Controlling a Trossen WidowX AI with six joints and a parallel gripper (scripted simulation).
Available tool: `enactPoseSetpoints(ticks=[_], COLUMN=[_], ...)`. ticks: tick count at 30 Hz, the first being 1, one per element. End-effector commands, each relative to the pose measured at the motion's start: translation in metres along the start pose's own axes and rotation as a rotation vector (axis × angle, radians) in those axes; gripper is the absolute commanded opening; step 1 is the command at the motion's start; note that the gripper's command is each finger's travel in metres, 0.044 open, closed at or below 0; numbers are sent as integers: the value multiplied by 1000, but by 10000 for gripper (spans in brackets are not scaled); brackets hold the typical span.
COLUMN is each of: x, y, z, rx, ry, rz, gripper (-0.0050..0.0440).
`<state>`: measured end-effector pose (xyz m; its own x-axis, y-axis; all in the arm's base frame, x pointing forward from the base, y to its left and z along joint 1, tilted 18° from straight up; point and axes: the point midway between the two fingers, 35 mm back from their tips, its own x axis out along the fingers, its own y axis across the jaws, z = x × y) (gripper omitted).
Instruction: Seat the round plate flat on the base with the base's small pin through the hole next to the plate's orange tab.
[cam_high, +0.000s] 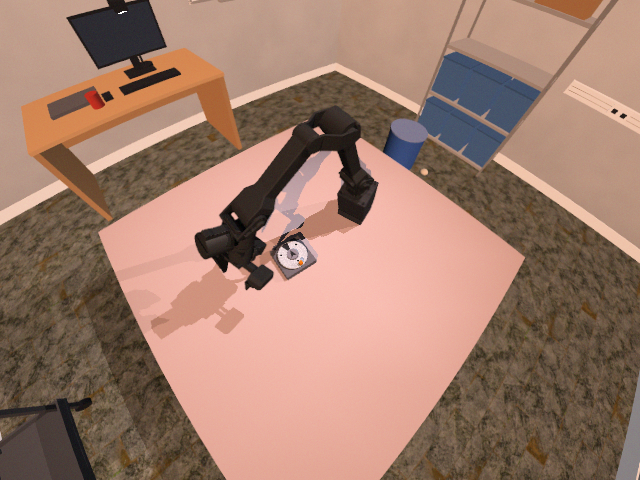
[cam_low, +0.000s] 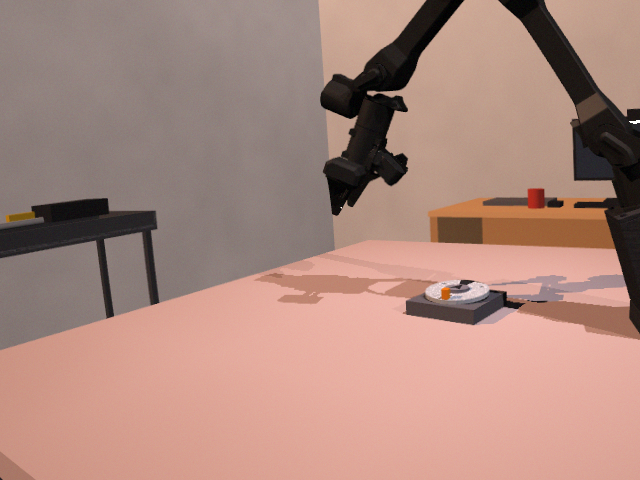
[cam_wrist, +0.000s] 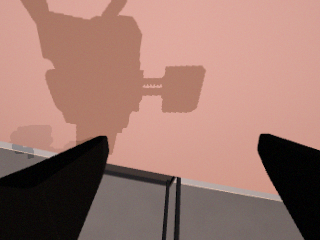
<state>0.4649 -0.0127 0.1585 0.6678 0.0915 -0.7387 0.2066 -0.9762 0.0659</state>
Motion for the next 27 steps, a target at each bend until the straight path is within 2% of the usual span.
enactPoseSetpoints(ticks=[1,17,27], x=[-10,-10,-28], y=[1,1,1], z=[-10,-10,28], rx=[-5,-5,-492], ry=[32,32,-56], rz=[8,8,-6], gripper=[400,400,160])
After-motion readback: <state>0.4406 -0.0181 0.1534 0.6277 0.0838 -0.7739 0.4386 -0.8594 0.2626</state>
